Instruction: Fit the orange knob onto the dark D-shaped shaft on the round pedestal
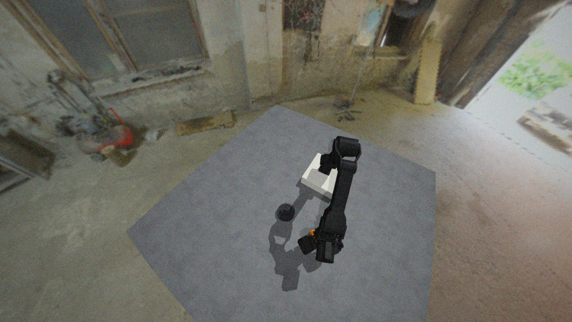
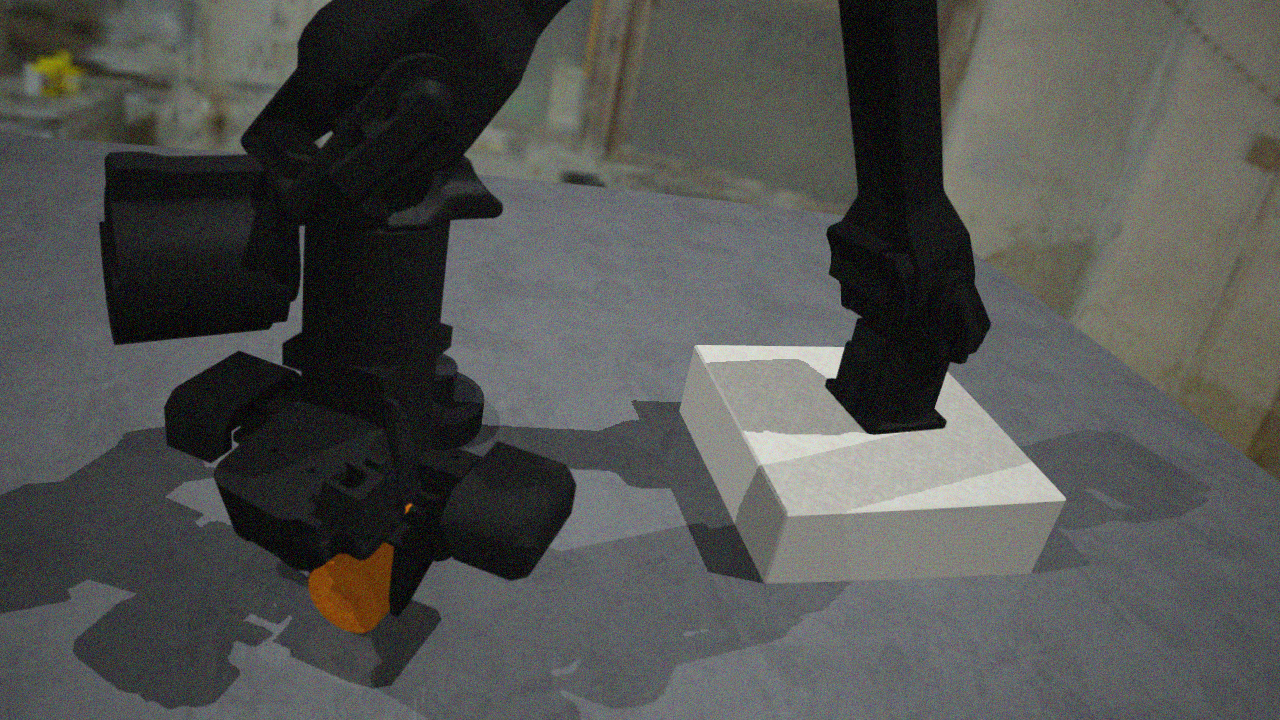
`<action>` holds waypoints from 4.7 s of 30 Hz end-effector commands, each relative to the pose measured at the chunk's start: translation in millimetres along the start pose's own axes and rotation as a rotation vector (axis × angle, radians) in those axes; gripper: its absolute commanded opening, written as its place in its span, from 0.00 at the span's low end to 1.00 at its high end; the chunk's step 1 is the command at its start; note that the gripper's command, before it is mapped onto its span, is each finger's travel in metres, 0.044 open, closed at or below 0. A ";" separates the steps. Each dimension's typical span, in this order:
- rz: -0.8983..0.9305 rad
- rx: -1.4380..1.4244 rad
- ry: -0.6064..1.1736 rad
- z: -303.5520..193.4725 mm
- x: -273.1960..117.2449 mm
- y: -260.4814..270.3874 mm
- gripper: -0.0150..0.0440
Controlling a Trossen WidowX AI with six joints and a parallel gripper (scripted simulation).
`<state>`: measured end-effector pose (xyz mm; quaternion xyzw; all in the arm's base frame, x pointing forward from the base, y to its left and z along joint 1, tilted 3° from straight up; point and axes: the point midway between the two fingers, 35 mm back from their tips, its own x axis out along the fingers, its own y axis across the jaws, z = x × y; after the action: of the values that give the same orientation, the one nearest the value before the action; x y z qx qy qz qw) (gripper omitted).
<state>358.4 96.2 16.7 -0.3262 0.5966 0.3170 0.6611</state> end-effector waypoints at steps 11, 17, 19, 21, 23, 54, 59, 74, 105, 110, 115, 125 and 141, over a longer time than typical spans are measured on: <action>0.000 0.000 -0.158 -8.0 -6.0 -0.2 0.56; 0.000 0.001 -0.260 -13.7 -9.3 -0.3 0.56; 0.000 0.001 -0.294 -15.7 -10.2 -0.4 0.56; -0.001 0.001 -0.328 -17.7 -11.1 -0.4 0.56; -0.001 0.001 -0.363 -19.8 -11.9 -0.4 0.56; -0.001 0.002 -0.894 -54.6 -15.0 -0.4 0.56; -0.001 0.002 -0.978 -60.2 -13.8 -0.2 0.56; -0.001 0.003 -1.199 -74.3 -8.7 0.3 0.56; 0.005 0.004 -1.172 -73.6 -9.9 0.8 0.69; 0.005 0.004 -1.172 -73.6 -9.9 0.8 0.92; 0.005 0.004 -1.172 -73.6 -9.9 0.8 1.00; 0.000 0.002 -1.170 -71.5 -74.9 -3.4 1.00; 0.043 0.099 -0.423 -51.1 -81.9 -13.2 1.00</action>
<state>338.3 43.4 91.2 -0.1535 0.3631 0.3897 0.8323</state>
